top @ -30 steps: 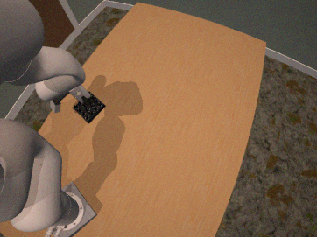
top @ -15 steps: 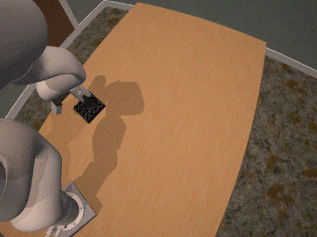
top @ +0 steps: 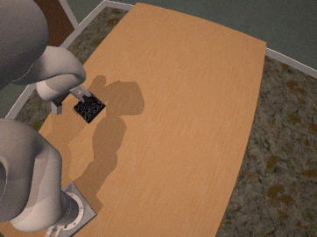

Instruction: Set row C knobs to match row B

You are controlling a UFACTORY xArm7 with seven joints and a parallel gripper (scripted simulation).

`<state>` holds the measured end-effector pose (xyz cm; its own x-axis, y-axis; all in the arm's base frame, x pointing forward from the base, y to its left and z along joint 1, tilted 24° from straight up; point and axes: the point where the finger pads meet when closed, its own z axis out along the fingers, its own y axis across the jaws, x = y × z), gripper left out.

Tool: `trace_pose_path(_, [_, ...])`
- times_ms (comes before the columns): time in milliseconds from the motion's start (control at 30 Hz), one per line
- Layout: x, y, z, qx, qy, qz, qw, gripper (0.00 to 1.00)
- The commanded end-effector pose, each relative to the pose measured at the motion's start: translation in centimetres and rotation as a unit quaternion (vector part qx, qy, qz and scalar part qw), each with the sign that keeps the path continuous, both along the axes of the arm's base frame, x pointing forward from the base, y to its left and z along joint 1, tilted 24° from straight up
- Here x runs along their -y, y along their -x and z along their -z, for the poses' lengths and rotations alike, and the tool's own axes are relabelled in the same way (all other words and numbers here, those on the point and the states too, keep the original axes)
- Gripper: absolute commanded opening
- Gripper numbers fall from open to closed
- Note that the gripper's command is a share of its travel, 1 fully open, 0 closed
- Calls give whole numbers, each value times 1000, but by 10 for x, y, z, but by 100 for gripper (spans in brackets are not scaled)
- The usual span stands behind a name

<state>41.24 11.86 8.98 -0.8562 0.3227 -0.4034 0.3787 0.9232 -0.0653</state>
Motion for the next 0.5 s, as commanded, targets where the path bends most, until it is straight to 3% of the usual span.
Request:
trace_pose_path(0, [-1,-1,-1,1,0,-1,1000,8])
trace_pose_path(133, [-1,-1,-1,1,0,-1,1000,8])
trace_pose_path(167, [-1,-1,-1,1,0,-1,1000,19])
trace_pose_path(467, [-1,-1,-1,1,0,-1,1000,19])
